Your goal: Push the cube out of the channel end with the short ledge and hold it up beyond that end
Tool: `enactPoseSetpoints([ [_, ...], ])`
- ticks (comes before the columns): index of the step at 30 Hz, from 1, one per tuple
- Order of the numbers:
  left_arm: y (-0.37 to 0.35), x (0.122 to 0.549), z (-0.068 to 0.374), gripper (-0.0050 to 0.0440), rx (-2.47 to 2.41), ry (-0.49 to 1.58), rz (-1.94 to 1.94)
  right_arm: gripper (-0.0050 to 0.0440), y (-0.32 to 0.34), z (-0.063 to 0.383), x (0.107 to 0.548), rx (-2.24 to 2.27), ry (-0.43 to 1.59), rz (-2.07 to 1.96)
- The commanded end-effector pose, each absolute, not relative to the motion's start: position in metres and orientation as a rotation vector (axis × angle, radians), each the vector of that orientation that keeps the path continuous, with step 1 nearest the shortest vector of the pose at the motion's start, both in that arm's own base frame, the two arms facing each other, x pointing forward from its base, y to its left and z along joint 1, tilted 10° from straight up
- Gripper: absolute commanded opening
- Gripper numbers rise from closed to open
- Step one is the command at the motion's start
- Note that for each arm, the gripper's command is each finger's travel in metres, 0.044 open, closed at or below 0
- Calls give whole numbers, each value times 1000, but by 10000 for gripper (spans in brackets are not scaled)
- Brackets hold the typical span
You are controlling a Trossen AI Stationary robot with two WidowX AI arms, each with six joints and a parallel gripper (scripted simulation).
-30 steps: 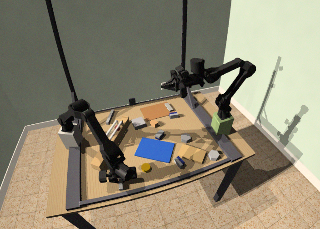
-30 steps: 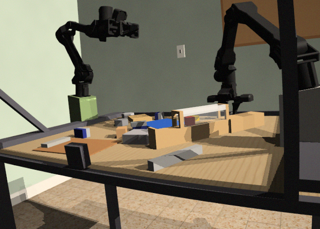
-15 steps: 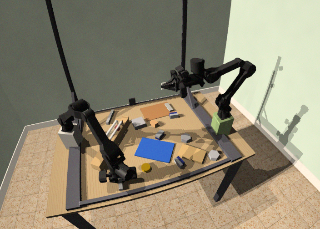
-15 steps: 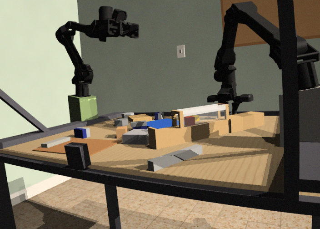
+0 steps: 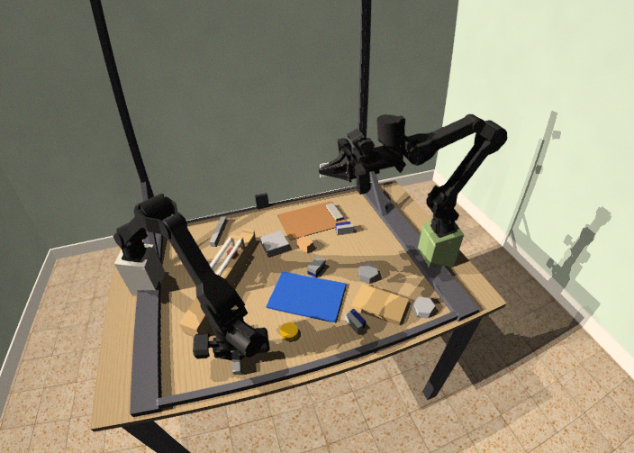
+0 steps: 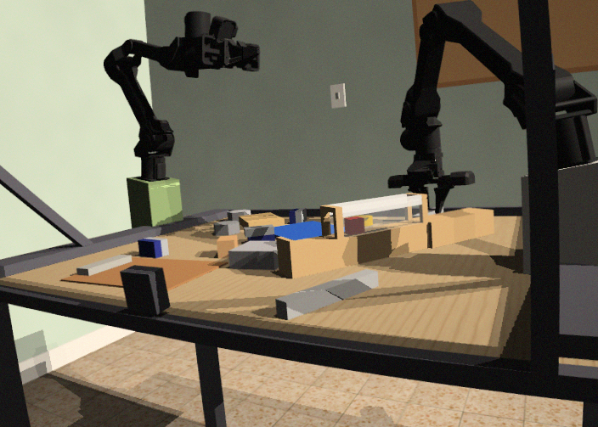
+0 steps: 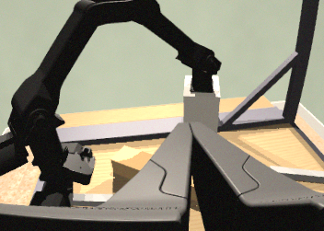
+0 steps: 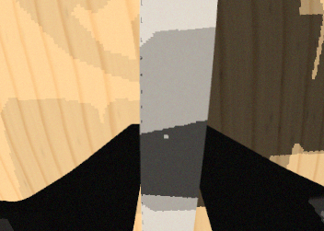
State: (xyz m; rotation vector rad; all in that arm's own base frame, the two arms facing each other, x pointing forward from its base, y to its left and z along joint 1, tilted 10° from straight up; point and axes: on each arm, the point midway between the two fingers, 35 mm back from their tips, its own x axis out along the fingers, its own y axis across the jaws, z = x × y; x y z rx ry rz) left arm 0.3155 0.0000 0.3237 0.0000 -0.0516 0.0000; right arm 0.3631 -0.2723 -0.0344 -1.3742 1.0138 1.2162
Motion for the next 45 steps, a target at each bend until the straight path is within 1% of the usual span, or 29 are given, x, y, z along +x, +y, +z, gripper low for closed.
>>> enactPoseSetpoints([
  [1, 0, 314, 332, 0, 3, -72, -2, 0, -279, -3, 369, -1427, 1007, 1169],
  [27, 0, 314, 332, 0, 3, -72, -2, 0, -280, 45, 364, -1449, 1000, 1152],
  [37, 0, 314, 332, 0, 3, -72, -2, 0, -280, 59, 362, -1451, 999, 1151],
  [45, 0, 314, 332, 0, 3, -72, -2, 0, -276, 57, 358, -1435, 1004, 1154],
])
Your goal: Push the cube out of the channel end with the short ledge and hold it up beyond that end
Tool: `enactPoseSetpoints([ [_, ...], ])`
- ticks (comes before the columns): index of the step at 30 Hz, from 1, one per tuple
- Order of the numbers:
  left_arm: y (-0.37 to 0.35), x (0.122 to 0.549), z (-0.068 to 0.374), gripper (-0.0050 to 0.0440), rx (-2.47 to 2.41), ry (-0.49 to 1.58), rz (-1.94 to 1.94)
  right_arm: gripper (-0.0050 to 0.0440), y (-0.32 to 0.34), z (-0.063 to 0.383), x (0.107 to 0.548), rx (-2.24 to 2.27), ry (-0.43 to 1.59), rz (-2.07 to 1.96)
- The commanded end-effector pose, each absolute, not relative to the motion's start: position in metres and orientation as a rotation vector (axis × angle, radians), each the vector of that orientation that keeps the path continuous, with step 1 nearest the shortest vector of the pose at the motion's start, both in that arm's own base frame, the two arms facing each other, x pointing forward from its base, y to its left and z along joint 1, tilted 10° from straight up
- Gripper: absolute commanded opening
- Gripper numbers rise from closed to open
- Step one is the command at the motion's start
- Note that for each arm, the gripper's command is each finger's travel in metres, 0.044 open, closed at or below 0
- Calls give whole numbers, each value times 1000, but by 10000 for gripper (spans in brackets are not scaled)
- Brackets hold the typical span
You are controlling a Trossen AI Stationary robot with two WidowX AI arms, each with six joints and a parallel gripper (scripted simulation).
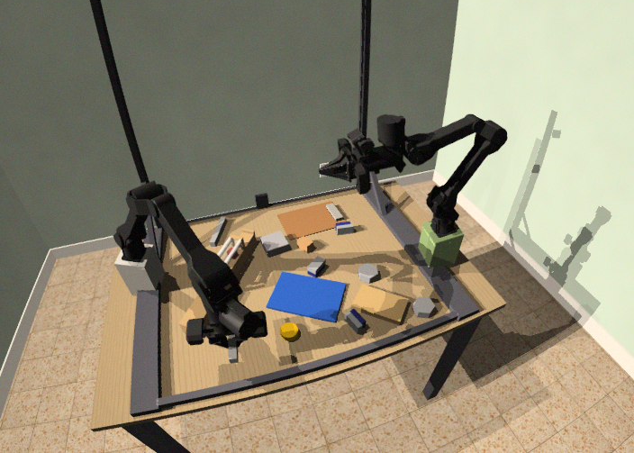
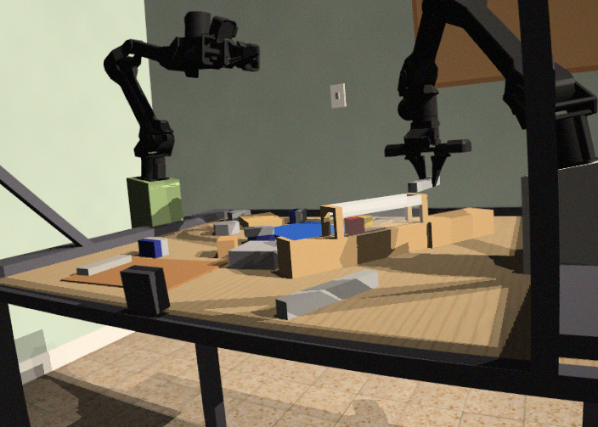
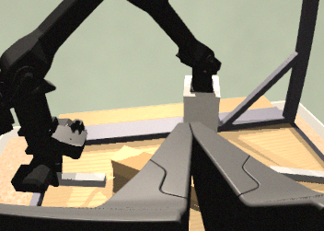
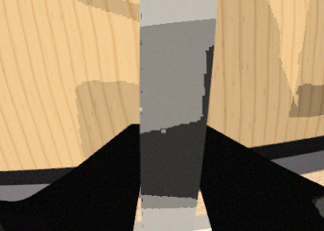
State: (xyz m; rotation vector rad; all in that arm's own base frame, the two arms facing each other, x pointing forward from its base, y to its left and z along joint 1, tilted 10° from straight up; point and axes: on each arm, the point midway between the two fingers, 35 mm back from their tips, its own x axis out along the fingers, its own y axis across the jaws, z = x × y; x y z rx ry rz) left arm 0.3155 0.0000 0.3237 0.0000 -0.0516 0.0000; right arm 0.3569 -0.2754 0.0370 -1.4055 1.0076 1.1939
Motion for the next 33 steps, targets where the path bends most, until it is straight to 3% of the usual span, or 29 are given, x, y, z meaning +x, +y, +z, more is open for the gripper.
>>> enactPoseSetpoints([
  [1, 0, 314, 332, 0, 3, -72, -2, 0, -276, 57, 358, -1435, 1004, 1154],
  [33, 0, 314, 332, 0, 3, -72, -2, 0, -187, 39, 263, -1156, 1145, 911],
])
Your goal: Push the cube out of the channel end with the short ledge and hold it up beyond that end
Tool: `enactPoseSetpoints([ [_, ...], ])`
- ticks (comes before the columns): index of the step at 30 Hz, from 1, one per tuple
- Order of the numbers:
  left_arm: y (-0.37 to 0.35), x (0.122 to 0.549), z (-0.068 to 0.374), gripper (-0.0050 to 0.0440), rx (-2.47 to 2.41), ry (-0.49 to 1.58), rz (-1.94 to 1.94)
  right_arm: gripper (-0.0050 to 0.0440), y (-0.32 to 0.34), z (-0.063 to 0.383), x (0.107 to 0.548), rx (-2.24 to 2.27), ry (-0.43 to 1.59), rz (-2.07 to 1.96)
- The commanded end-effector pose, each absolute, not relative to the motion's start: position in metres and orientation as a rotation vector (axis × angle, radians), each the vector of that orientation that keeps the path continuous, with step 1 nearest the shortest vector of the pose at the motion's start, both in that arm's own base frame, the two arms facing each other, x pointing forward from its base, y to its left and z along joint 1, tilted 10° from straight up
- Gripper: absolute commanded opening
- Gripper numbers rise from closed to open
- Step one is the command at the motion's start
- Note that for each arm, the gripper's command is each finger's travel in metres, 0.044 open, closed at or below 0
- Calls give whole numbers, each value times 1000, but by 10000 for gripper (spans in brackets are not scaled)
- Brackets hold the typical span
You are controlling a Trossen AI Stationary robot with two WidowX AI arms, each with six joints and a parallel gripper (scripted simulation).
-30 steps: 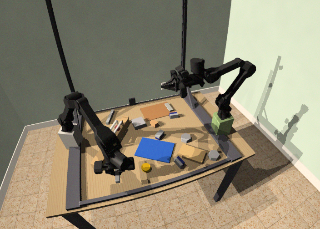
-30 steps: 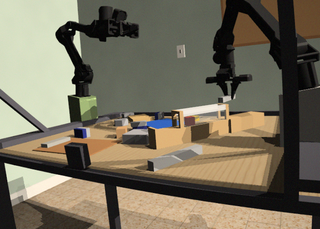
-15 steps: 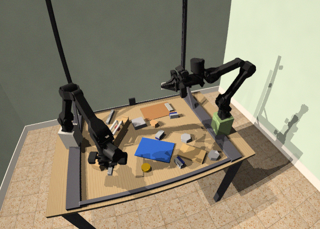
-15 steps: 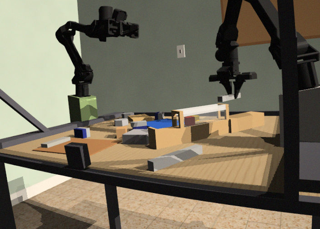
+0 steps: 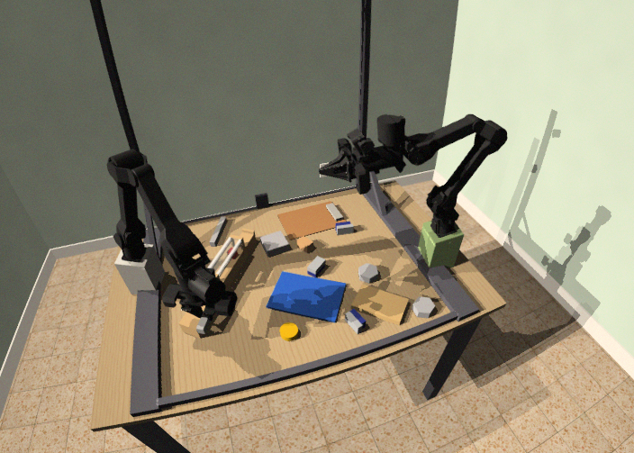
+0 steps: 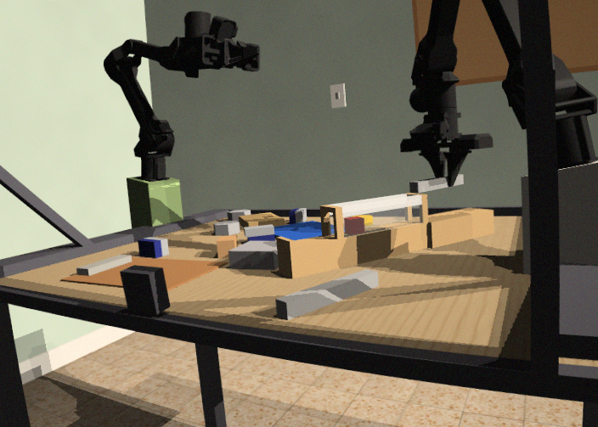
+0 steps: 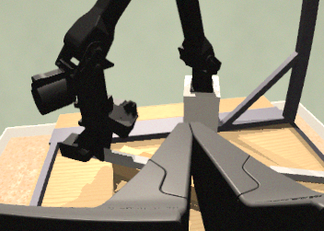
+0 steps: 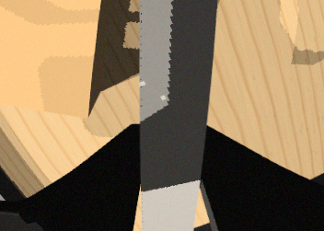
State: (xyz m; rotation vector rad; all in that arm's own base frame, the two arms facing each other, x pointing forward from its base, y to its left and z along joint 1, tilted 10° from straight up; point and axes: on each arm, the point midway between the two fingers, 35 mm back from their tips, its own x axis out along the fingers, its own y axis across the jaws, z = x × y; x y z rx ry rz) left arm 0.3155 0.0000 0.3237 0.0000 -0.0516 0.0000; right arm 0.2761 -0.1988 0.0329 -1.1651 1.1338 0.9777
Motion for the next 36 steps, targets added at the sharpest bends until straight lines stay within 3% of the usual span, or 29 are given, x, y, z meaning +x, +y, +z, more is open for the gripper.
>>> enactPoseSetpoints([
  [1, 0, 314, 332, 0, 3, -72, -2, 0, -187, 39, 263, -1156, 1145, 911],
  [17, 0, 314, 332, 0, 3, -72, -2, 0, -157, 24, 227, -1062, 1183, 844],
  [36, 0, 314, 332, 0, 3, -72, -2, 0, -154, 18, 224, -1044, 1190, 860],
])
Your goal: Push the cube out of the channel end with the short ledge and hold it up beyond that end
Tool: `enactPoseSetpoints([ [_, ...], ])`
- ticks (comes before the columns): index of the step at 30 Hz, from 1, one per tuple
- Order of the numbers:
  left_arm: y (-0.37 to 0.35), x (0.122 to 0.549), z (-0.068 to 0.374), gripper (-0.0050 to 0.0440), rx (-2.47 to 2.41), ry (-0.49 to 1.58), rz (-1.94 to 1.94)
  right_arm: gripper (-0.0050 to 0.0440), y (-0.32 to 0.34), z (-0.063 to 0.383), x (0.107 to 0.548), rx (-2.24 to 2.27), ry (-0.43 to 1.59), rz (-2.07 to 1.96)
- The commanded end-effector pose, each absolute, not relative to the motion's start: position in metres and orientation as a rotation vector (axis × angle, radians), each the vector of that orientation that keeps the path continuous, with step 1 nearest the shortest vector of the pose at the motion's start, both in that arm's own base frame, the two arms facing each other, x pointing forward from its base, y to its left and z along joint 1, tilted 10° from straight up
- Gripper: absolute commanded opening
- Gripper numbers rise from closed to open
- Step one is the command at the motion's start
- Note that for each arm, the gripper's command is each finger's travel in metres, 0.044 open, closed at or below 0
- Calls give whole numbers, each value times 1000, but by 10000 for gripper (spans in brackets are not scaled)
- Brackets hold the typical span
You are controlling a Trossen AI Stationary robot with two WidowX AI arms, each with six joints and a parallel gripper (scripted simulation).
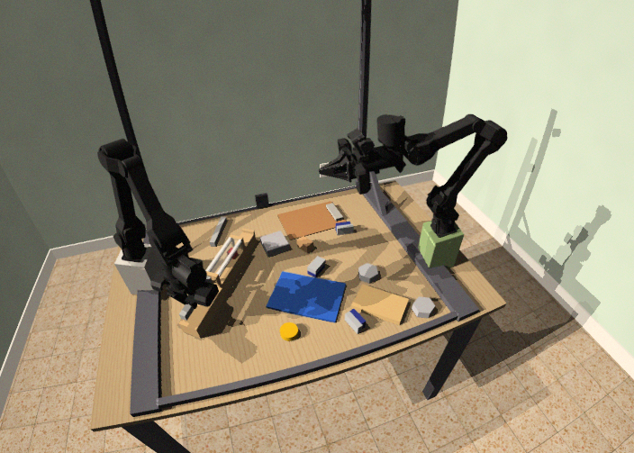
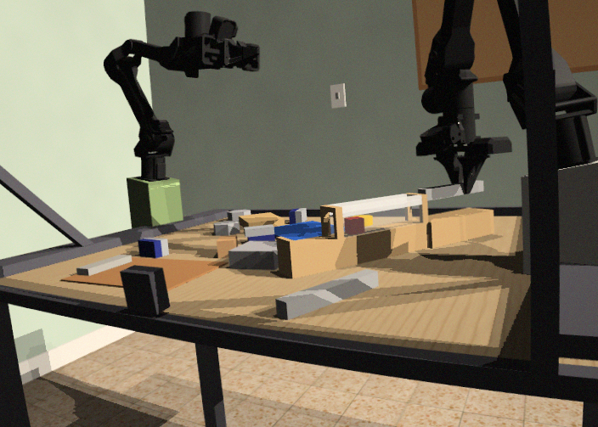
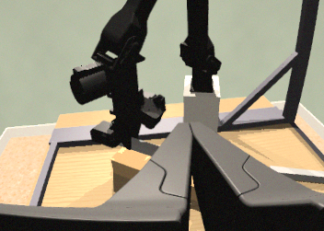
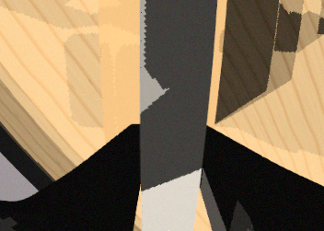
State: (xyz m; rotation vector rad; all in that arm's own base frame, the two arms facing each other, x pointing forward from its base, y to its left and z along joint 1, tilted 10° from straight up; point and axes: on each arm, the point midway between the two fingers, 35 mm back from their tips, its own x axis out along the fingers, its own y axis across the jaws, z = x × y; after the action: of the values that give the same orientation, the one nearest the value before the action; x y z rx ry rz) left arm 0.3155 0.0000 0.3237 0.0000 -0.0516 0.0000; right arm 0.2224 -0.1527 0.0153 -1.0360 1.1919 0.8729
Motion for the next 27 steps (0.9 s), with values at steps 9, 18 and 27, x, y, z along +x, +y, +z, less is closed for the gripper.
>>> enactPoseSetpoints([
  [9, 0, 314, 332, 0, 3, -72, -2, 0, -154, 9, 225, -1042, 1190, 862],
  [18, 0, 314, 332, 0, 3, -72, -2, 0, -154, 2, 226, -1039, 1192, 864],
  [27, 0, 314, 332, 0, 3, -72, -2, 0, -154, -7, 228, -1036, 1193, 866],
])
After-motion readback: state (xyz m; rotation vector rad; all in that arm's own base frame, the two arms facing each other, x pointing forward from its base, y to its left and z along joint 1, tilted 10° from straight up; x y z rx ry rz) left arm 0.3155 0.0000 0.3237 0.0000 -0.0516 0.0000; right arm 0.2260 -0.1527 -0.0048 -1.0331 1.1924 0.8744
